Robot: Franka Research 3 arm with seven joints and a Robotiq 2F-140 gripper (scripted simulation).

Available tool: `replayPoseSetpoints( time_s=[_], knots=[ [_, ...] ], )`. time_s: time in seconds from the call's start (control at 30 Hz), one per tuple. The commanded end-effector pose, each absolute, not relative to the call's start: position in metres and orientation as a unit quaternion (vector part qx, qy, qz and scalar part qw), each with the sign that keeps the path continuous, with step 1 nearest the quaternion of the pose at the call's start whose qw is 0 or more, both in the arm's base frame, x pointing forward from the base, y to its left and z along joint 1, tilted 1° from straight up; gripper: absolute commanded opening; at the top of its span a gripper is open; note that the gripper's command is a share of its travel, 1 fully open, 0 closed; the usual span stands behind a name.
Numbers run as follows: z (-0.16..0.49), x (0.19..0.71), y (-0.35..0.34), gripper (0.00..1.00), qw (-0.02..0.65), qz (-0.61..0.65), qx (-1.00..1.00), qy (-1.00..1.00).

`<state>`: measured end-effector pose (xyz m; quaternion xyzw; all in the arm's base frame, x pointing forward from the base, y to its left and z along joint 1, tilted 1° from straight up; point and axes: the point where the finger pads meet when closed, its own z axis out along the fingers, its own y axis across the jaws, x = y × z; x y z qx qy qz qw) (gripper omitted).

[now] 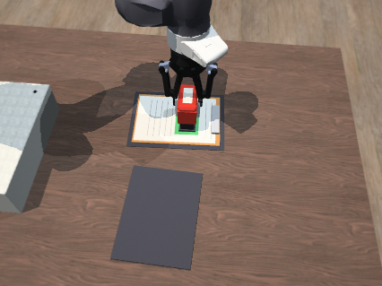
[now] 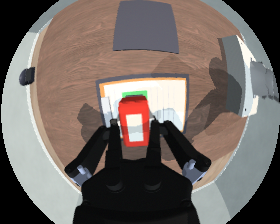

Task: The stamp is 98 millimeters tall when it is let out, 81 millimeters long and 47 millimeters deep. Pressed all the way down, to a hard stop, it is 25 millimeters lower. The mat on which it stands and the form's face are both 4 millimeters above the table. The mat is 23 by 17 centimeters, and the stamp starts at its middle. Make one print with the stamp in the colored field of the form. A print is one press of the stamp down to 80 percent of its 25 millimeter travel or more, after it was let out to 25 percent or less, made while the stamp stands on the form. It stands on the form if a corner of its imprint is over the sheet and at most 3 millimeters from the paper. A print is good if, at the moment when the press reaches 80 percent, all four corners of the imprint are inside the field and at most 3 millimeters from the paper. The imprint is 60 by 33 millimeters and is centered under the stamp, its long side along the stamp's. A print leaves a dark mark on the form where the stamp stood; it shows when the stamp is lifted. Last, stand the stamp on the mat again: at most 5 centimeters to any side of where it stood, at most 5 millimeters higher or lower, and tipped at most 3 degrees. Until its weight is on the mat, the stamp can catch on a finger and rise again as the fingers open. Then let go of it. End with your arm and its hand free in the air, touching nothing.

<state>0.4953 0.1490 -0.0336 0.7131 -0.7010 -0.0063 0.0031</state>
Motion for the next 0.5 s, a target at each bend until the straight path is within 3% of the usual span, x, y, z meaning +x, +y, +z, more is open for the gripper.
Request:
replayPoseSetpoints(
  time_s=[0.0, 0.47],
  knots=[
    [-0.034, 0.497, 0.15, 0.18, 0.002, -0.007, 0.715, -0.699],
    [-0.044, 0.497, 0.151, 0.18, 0.002, -0.007, 0.715, -0.699]
  ],
)
